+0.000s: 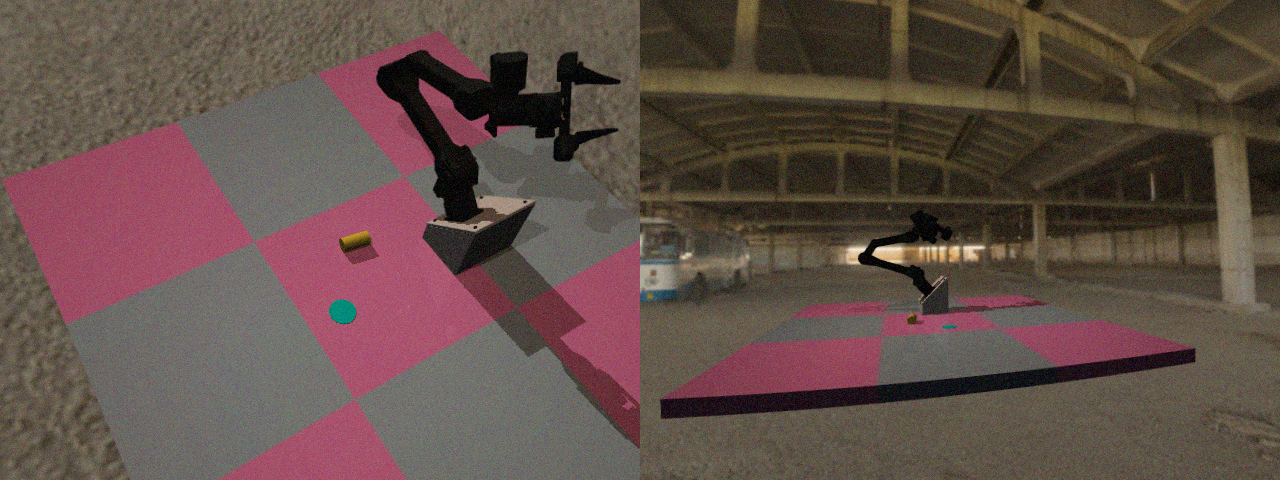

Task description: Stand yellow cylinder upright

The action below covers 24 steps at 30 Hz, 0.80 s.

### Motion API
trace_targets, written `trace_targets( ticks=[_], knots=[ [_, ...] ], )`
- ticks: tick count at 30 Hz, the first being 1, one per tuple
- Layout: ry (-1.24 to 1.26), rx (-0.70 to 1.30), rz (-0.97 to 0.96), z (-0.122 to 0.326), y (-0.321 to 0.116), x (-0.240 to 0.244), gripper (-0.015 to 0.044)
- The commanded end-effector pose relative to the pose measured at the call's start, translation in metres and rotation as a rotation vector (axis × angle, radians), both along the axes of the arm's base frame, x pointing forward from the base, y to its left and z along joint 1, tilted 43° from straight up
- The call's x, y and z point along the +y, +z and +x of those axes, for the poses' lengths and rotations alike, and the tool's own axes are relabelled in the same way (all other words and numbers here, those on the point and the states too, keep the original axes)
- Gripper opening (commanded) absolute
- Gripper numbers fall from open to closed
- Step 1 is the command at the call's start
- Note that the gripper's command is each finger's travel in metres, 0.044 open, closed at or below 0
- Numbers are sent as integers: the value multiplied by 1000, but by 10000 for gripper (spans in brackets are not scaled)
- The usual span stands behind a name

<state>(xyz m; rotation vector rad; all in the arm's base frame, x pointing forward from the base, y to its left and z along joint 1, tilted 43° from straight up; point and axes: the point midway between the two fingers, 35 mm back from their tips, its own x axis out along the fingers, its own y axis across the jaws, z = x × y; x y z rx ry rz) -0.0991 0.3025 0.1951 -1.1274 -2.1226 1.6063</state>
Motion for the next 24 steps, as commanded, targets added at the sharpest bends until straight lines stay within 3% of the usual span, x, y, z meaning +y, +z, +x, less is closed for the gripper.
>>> trace_targets(
  ticks=[1,4,14,24],
  knots=[
    [-10,4,-10,2,-1,1,374],
    [-155,68,-142,26,-10,12,309],
    [-821,407,-605,140,-53,22,309],
    [-1538,822,-873,244,-89,-25,309]
  ],
)
